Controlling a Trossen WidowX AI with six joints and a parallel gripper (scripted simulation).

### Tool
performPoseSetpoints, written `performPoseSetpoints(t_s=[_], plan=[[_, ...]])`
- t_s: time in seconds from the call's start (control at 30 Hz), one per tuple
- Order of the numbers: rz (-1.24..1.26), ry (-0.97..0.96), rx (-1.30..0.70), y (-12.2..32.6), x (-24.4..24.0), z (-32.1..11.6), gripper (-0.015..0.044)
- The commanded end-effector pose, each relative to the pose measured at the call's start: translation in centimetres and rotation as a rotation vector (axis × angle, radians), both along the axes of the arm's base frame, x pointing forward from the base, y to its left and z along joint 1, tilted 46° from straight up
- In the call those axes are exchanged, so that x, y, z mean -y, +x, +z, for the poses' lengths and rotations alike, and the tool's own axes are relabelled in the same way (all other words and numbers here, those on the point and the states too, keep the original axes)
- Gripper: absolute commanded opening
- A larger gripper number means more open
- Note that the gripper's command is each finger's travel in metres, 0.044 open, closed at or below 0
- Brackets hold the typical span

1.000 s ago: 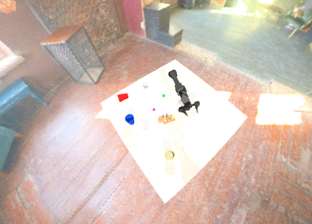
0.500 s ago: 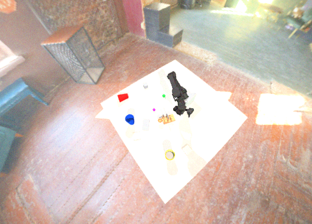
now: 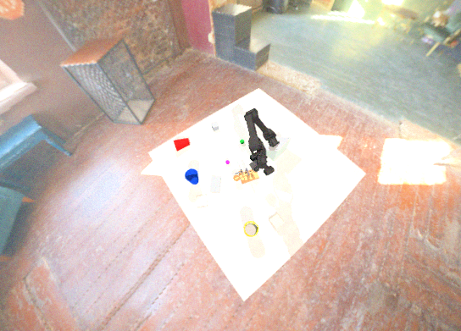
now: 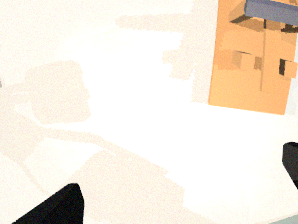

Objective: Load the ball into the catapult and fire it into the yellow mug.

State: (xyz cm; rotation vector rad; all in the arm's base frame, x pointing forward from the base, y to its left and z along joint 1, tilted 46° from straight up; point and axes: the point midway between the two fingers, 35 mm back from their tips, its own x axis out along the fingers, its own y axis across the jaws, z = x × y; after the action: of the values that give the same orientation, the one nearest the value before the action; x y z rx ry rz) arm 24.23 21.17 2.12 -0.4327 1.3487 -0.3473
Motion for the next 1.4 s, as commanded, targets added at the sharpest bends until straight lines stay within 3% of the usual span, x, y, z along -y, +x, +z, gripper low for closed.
performPoseSetpoints(t_s=[0.0,0.37,0.53,1.37], plan=[[-0.092,-0.075,0.055,0.9,2.1,0.3,0.044],[-0.232,-0.204,0.156,2.1,6.0,1.6,0.044],[-0.232,-0.204,0.157,3.1,8.9,-1.5,0.044],[-0.232,-0.204,0.158,3.8,11.2,-4.0,0.044]])
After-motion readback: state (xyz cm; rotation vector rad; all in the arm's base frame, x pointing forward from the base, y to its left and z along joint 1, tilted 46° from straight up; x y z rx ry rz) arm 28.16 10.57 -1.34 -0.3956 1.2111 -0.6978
